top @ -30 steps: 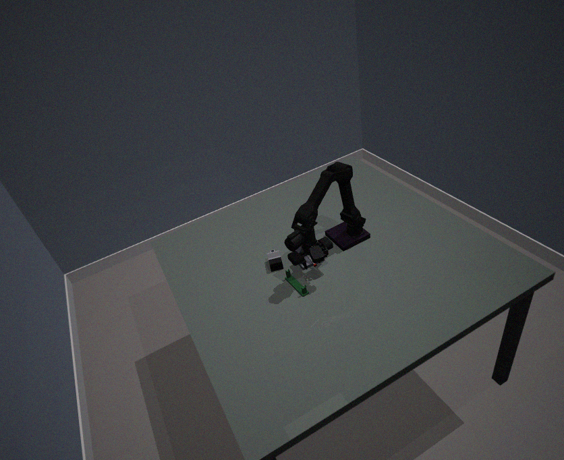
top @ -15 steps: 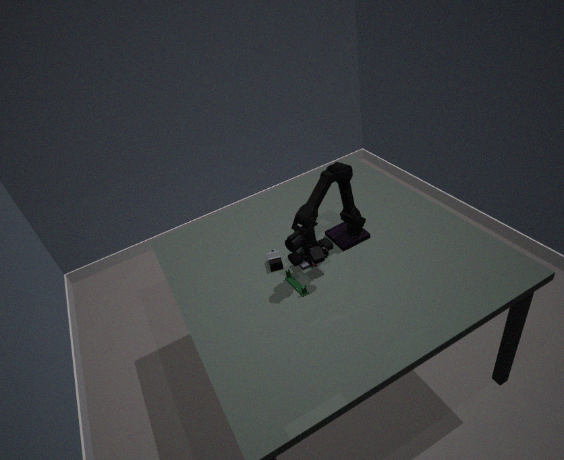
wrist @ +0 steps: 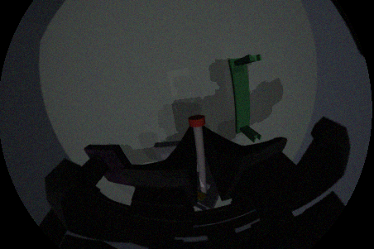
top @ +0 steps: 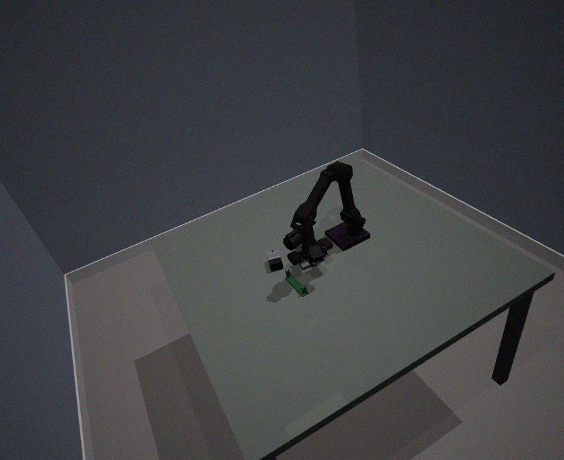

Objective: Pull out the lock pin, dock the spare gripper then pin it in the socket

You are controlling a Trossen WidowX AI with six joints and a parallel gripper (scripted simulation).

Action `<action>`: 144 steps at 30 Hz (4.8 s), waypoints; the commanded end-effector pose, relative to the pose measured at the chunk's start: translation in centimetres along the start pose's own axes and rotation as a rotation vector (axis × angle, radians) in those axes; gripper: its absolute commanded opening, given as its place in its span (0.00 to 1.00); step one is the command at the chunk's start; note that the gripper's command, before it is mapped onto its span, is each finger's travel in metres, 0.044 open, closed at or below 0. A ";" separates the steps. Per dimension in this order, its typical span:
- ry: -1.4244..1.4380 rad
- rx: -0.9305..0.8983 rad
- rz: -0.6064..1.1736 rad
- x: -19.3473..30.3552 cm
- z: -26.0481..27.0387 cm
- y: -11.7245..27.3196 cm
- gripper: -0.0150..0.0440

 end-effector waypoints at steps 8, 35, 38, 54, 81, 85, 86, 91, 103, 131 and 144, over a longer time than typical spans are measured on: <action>-0.008 0.019 -0.119 0.2 0.0 0.6 0.25; -0.009 0.021 -0.131 -1.6 -0.5 1.0 0.25; -0.009 0.021 -0.130 -1.9 -0.6 1.0 0.25; -0.009 0.016 -0.129 -3.3 -0.9 0.9 0.25; -0.010 0.007 -0.126 -5.9 -1.4 1.3 0.25; -0.010 0.006 -0.126 -6.2 -1.5 1.4 0.25; -0.010 0.006 -0.126 -6.3 -1.5 1.4 0.25; -0.010 0.005 -0.126 -6.7 -1.6 1.5 0.25; -0.007 -0.012 -0.125 -6.7 -1.4 3.4 0.25; 0.044 -0.023 -0.121 -8.1 -6.2 4.2 0.25; 0.085 -0.022 -0.121 -9.0 -9.7 4.2 0.25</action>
Point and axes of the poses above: the point midway between the two fingers, 35 mm back from their tips, its own y axis back along the fingers, its own z axis across the jaws, x = y × z, the point moved 8 cm from there along y, back along the fingers, and after that the axes turned 10 degrees about y, right-handed, at the moved point
